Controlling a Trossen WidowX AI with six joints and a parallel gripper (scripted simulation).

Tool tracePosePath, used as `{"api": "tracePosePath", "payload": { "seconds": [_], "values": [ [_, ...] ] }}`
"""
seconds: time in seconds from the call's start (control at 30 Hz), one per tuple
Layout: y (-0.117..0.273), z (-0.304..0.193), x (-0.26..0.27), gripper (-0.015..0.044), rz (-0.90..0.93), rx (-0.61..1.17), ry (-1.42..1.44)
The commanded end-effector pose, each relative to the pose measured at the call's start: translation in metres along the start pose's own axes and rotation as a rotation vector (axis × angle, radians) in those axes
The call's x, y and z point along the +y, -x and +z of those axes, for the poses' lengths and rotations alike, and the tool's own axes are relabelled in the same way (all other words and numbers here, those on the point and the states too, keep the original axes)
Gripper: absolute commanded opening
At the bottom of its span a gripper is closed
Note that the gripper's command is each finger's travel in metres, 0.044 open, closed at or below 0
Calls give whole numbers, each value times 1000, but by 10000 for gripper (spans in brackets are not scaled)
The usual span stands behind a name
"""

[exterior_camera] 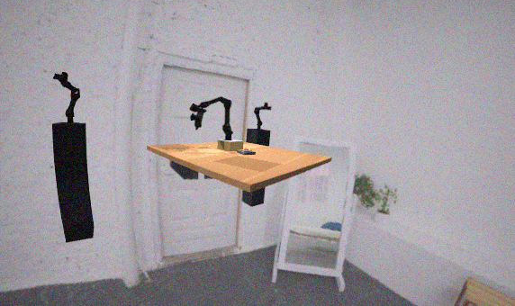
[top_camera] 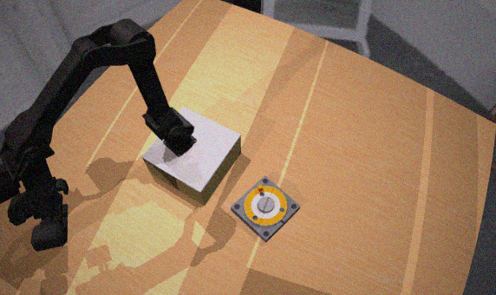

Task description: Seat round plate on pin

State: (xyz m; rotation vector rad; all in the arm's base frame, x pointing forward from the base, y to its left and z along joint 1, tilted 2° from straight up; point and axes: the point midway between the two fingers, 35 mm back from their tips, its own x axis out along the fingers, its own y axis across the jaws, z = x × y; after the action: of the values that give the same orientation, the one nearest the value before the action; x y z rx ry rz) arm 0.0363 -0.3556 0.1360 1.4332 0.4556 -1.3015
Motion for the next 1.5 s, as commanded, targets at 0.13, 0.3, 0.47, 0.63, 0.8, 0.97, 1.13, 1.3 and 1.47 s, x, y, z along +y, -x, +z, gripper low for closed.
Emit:
{"api": "tracePosePath", "payload": {
  "seconds": [0.13,0.3,0.47,0.63,0.8,0.97,1.13,1.3,1.47],
  "values": [
    [-30,-87,54,0,-17,158,326],
    [-41,-138,72,0,-24,239,511],
    [-48,-213,83,0,-37,344,791],
    [-48,-262,81,0,-44,408,986],
    [-44,-310,71,0,-49,468,1196],
    [-34,-367,49,0,-52,536,1471],
    [-25,-401,26,0,-52,576,1681],
    [-12,-434,-7,0,-49,612,1940],
    [-3,-449,-33,0,-44,630,2142]
  ]
}}
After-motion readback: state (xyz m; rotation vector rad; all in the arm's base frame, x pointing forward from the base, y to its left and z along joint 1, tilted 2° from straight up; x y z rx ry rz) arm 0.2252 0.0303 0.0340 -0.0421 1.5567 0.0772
